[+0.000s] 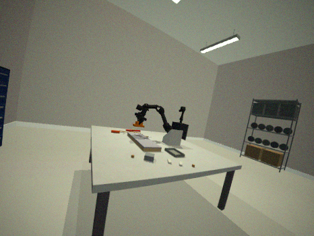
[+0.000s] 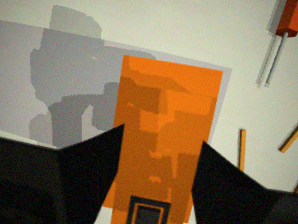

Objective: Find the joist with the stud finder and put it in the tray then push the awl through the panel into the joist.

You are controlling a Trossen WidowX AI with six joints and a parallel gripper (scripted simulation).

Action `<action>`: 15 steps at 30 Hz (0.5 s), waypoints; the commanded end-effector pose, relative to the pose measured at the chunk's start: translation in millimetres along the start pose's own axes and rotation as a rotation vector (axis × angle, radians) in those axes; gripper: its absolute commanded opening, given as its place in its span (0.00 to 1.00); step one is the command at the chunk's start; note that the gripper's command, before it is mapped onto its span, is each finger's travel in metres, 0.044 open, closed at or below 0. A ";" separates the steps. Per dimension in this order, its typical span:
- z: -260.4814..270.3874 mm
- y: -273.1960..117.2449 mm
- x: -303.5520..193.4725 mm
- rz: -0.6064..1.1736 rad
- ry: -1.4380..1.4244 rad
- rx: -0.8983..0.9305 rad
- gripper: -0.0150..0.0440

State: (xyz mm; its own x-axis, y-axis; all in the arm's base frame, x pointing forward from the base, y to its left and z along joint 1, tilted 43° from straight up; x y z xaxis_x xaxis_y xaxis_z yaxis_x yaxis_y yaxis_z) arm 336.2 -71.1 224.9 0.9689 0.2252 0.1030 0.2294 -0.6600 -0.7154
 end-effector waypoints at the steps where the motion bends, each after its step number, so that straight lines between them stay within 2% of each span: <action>1: 31.8 -2.9 20.2 -0.037 -0.089 0.051 0.25; 15: 159.3 -8.3 55.7 -0.096 -0.426 0.203 0.25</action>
State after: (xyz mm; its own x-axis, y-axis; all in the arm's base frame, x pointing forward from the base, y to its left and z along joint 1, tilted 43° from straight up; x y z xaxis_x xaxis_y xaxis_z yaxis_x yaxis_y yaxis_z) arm 370.5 33.3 141.9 0.8557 0.5131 -0.0673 0.2445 -0.5154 -0.8214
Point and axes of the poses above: the point midway between the two fingers, 35 mm back from their tips, its own y axis out along the fingers, its own z axis across the jaws, x = y × z, the point moved 5 cm from there along -y, back along the fingers, and after that the axes turned 7 degrees about -y, right-handed, at the moved point
